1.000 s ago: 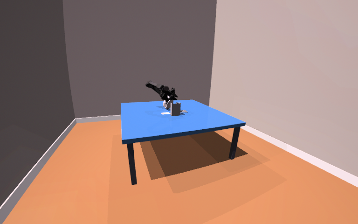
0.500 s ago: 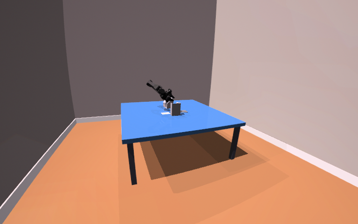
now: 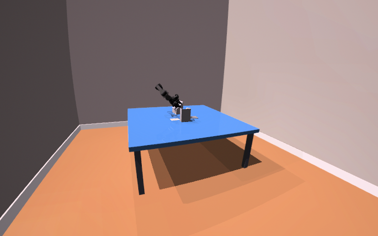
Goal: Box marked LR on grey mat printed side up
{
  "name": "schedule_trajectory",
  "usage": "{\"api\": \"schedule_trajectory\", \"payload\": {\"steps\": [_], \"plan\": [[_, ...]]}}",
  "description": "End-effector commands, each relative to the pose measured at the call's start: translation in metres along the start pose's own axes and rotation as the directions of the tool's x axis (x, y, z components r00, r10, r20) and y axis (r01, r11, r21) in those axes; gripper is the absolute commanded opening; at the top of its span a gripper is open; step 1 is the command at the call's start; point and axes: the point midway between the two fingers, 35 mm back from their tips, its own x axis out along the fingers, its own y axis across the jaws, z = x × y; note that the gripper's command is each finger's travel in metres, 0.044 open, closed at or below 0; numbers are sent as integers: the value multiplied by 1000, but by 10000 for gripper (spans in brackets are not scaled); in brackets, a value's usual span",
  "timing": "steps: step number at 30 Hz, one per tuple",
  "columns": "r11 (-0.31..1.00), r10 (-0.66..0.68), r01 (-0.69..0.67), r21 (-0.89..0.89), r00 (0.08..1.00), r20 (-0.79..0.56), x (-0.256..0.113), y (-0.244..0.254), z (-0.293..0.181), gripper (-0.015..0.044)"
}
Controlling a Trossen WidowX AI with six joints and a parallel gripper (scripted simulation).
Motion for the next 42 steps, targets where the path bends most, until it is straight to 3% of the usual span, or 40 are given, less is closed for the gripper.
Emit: {"api": "schedule_trajectory", "payload": {"steps": [1, 42], "plan": [[1000, 0, 0, -4, 1000, 3, 2, -2, -4, 440], [1000, 1, -1, -6, 1000, -3, 44, -13, -47, 440]]}}
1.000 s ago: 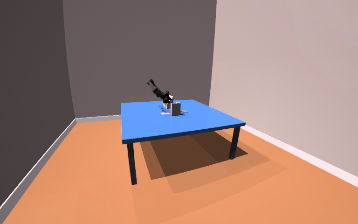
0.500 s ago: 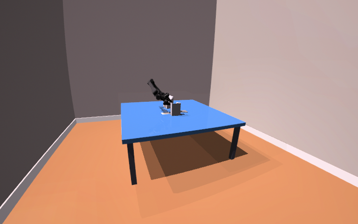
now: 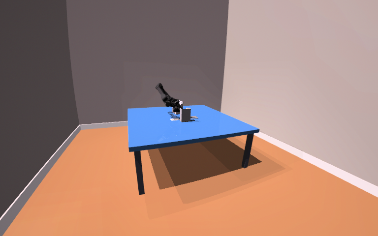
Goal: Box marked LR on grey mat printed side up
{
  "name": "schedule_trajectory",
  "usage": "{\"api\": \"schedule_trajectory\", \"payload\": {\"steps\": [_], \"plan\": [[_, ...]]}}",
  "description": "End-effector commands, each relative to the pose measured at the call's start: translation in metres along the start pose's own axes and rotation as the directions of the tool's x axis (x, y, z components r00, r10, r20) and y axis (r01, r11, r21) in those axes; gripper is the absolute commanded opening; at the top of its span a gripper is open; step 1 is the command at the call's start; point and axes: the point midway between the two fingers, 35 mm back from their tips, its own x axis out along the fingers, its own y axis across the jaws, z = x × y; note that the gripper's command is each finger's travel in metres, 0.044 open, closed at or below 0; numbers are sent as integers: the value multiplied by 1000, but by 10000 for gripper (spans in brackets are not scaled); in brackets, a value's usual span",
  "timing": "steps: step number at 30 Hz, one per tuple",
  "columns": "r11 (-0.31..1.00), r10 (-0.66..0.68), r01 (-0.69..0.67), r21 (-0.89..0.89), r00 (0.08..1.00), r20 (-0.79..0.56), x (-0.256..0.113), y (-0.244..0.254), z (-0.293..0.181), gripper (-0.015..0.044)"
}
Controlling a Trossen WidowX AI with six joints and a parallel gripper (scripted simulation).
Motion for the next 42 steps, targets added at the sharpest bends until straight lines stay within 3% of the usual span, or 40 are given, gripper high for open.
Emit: {"api": "schedule_trajectory", "payload": {"steps": [1, 24, 42], "plan": [[1000, 6, -6, -4, 1000, 3, 7, 2, -3, 440], [1000, 7, -7, -3, 1000, 3, 40, 8, -17, 440], [1000, 3, -3, 0, 1000, 0, 29, 4, -12, 440]]}}
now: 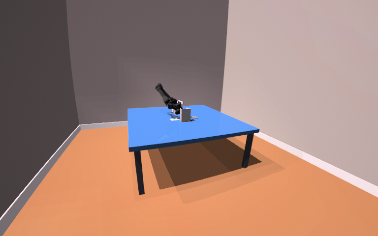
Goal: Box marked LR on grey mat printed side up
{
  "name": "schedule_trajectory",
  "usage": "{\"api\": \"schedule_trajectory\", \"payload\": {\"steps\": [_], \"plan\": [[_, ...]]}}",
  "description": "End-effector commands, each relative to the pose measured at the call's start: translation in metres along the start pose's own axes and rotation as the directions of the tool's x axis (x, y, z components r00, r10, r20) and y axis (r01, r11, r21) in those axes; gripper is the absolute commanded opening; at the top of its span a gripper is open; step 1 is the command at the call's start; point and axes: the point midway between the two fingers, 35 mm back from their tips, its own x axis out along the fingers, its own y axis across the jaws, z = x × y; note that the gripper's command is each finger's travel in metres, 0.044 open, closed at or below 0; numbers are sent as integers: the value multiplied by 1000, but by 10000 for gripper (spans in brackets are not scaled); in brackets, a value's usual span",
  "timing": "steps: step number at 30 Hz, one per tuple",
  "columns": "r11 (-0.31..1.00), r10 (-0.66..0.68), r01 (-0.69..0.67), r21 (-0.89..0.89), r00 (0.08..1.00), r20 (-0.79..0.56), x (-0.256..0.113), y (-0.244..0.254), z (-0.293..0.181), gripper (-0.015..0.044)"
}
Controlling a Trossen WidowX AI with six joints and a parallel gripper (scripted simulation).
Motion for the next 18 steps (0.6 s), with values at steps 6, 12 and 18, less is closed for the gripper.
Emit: {"api": "schedule_trajectory", "payload": {"steps": [6, 12, 18], "plan": [[1000, -7, 7, -3, 1000, 2, -13, -4, 6, 440], [1000, -6, 6, -3, 1000, 3, -22, -5, 10, 440], [1000, -6, 6, -4, 1000, 4, -31, -5, 14, 440]]}}
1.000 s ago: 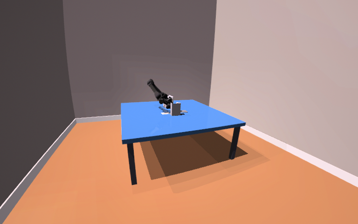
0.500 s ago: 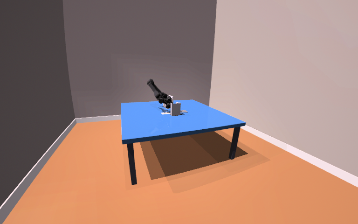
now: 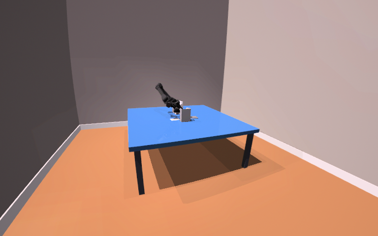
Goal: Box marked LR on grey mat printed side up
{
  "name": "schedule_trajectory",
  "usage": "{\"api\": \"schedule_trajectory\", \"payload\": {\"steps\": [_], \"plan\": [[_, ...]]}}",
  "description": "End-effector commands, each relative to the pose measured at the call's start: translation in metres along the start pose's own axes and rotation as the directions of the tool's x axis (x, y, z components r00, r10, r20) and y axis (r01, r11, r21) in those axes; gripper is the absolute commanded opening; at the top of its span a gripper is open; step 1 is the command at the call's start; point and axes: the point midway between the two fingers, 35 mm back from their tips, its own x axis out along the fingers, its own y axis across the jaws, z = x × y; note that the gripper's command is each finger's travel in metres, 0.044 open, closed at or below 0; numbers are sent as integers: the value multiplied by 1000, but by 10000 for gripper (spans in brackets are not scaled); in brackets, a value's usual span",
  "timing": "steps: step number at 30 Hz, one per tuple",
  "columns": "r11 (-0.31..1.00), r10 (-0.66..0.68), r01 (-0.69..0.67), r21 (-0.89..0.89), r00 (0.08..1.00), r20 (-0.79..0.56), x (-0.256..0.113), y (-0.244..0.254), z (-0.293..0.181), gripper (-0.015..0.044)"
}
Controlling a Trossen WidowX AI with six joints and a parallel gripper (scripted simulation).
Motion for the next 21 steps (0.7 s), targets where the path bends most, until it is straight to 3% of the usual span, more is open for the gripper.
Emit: {"api": "schedule_trajectory", "payload": {"steps": [1, 21], "plan": [[1000, -6, 6, 3, 1000, 1, -7, -2, 3, 440], [1000, -4, 4, 1, 1000, 2, -28, 0, 19, 440]]}}
